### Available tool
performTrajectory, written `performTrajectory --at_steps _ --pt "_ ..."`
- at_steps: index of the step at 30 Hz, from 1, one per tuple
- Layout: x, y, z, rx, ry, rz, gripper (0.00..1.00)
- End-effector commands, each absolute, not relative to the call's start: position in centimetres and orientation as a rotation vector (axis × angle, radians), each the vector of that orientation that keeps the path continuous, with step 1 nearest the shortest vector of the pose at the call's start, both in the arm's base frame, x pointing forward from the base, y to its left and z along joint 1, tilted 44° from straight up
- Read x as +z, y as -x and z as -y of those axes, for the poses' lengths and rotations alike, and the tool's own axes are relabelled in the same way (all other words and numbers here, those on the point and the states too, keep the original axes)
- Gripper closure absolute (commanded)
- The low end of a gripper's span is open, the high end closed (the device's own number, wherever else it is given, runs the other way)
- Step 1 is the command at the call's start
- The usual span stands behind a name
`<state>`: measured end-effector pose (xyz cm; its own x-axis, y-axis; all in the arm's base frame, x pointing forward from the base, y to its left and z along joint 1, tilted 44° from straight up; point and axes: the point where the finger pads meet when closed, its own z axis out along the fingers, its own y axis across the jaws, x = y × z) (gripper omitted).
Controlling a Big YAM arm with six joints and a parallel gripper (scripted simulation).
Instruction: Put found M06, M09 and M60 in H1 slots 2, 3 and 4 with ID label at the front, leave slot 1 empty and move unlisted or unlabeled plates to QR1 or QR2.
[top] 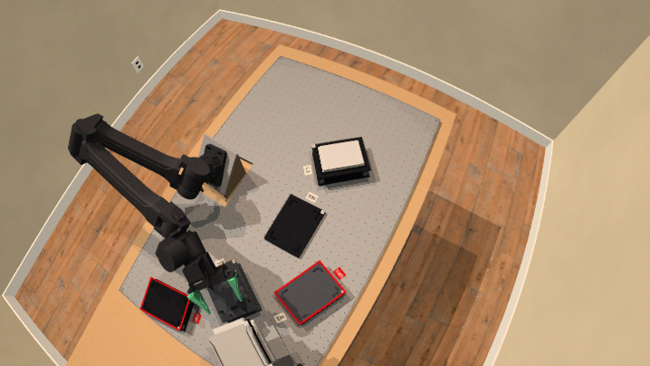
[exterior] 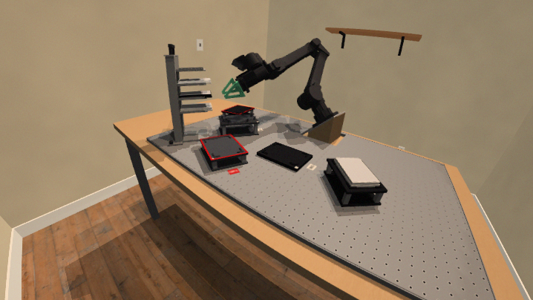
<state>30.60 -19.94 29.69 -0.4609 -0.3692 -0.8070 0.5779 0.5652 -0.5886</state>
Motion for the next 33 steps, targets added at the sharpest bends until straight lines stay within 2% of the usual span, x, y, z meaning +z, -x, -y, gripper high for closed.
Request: performTrajectory --at_steps 1,2,33 --pt "29.2 -30.6 20.4 -1.122 -0.171 -1.748 0.0" --pt "31.1 -30.9 20.1 -1.11 -0.179 -1.705 0.0" --pt "31.1 -30.9 20.1 -1.11 -0.179 -1.705 0.0"
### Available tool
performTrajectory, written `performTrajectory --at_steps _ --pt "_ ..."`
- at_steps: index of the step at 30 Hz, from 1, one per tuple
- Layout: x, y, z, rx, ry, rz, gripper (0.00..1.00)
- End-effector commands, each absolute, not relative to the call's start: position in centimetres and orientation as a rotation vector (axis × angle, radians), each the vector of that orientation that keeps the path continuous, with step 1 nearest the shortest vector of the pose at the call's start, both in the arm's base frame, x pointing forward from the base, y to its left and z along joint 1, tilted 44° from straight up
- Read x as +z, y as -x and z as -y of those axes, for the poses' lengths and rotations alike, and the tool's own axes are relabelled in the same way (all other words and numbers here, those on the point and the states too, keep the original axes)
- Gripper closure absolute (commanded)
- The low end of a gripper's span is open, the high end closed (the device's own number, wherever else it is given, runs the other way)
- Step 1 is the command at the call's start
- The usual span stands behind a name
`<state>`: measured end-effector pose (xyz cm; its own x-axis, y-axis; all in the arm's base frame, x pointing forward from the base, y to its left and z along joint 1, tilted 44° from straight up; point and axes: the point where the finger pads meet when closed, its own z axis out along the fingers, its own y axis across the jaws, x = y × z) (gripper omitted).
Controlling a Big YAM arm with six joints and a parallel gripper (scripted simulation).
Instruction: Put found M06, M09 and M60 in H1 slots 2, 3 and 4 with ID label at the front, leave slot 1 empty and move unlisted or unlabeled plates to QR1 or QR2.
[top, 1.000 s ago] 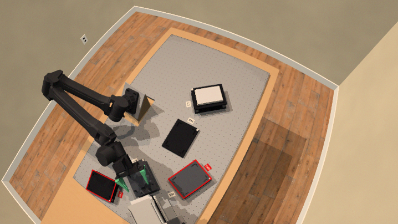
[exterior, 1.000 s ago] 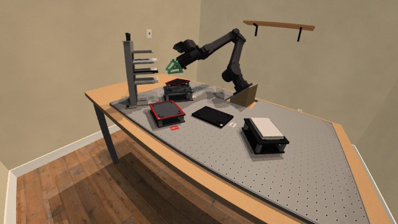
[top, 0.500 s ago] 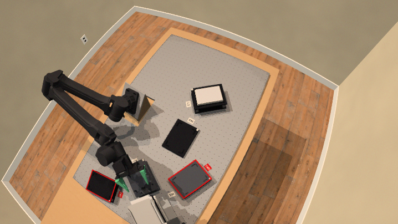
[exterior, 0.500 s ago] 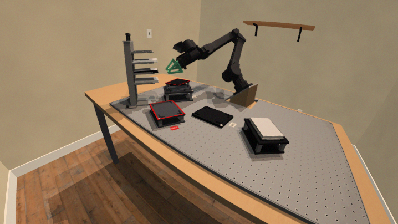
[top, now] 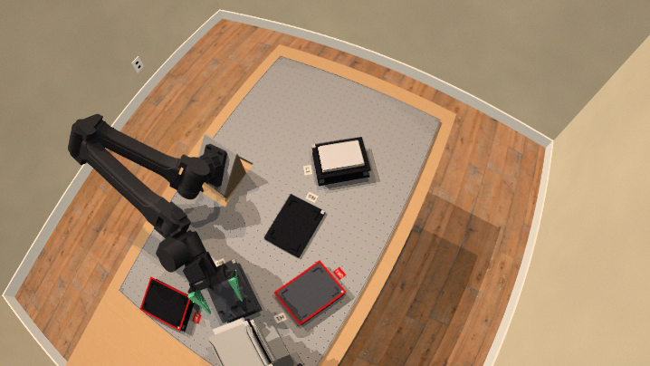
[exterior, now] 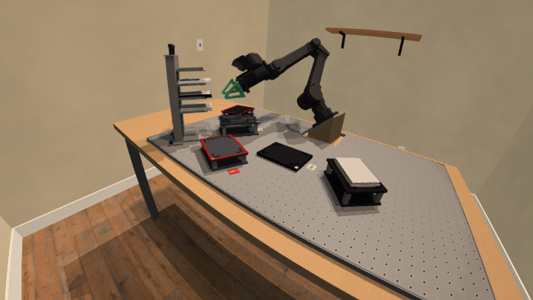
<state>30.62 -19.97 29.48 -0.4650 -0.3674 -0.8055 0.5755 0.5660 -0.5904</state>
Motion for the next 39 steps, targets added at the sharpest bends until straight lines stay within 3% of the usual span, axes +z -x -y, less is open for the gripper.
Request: performTrajectory --at_steps 1,39 --pt "31.1 -30.9 20.1 -1.11 -0.179 -1.705 0.0" --pt "29.5 -29.9 20.0 -1.122 -0.175 -1.737 0.0"
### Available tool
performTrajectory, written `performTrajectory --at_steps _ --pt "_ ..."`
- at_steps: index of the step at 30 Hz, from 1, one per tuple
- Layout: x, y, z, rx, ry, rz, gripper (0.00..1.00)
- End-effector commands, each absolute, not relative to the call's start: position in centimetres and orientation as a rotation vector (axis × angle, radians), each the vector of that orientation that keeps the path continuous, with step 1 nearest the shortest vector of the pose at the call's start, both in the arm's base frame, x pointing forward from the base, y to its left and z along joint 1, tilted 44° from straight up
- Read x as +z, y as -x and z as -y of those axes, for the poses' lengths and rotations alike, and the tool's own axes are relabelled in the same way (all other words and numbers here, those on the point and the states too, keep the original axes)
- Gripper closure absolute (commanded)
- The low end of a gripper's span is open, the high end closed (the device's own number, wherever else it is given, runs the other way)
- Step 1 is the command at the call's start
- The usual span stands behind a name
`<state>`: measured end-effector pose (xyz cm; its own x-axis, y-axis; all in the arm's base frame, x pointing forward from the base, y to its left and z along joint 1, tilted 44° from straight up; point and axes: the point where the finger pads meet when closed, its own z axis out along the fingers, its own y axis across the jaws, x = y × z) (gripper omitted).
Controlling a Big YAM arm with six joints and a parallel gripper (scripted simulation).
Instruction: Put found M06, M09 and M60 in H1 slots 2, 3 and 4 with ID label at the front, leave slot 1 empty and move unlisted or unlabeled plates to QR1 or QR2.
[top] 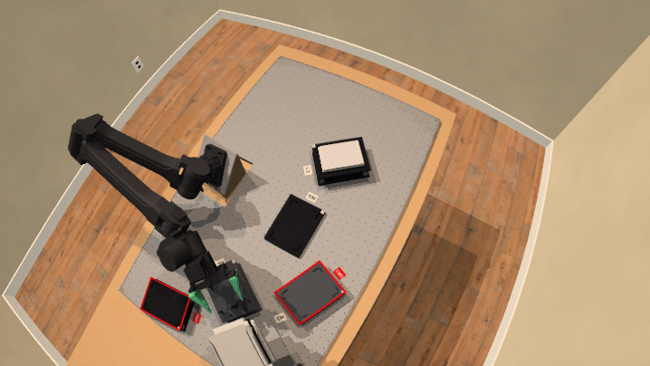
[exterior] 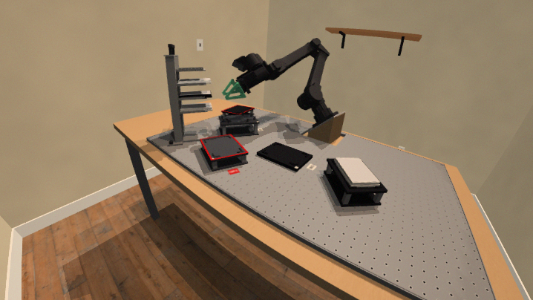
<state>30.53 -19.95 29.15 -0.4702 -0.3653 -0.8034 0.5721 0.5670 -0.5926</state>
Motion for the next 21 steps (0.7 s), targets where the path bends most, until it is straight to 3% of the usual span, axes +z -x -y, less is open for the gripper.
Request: performTrajectory --at_steps 1,21 --pt "29.4 -29.8 19.8 -1.119 -0.171 -1.737 0.0" --pt "28.1 -27.9 19.4 -1.123 -0.175 -1.723 0.0"
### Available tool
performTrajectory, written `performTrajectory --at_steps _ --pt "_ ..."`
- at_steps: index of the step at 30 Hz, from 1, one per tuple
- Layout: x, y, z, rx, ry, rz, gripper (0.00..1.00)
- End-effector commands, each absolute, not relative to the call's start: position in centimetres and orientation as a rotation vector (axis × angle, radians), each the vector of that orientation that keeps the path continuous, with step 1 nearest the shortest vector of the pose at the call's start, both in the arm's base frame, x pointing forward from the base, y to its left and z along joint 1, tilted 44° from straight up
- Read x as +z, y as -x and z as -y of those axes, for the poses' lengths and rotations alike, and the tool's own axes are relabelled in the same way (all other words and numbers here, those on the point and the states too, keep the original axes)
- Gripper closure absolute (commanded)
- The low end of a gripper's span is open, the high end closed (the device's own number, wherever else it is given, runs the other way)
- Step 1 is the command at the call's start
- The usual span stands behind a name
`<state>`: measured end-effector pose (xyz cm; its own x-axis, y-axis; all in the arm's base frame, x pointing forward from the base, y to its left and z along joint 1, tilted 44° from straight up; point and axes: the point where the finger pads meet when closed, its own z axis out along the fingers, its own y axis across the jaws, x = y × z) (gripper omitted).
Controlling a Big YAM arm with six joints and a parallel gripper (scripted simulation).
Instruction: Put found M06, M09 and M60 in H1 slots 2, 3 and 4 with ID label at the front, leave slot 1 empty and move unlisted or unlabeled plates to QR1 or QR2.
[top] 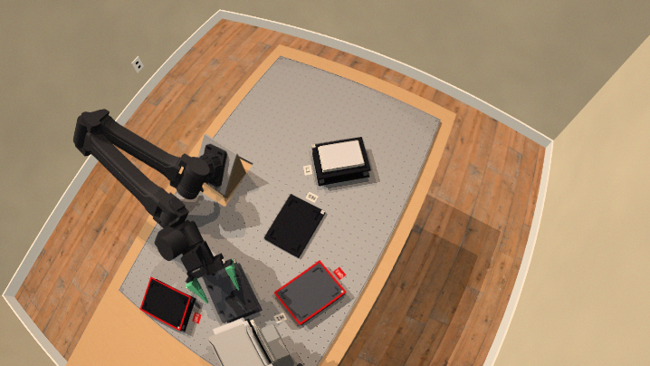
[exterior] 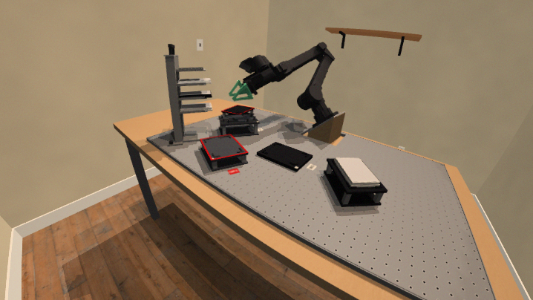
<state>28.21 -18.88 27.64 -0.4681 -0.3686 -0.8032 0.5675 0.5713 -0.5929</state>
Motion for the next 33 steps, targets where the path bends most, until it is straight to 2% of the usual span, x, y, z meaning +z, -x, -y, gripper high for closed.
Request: performTrajectory --at_steps 1,22,24,25,33 --pt "28.0 -27.9 19.5 -1.123 -0.174 -1.724 0.0" --pt "25.3 -26.7 21.0 -1.125 -0.171 -1.73 0.0" --pt "25.3 -26.7 21.0 -1.125 -0.171 -1.73 0.0" --pt "28.2 -27.4 21.4 -1.131 -0.184 -1.679 0.0" --pt "27.9 -28.4 22.0 -1.13 -0.181 -1.69 0.0"
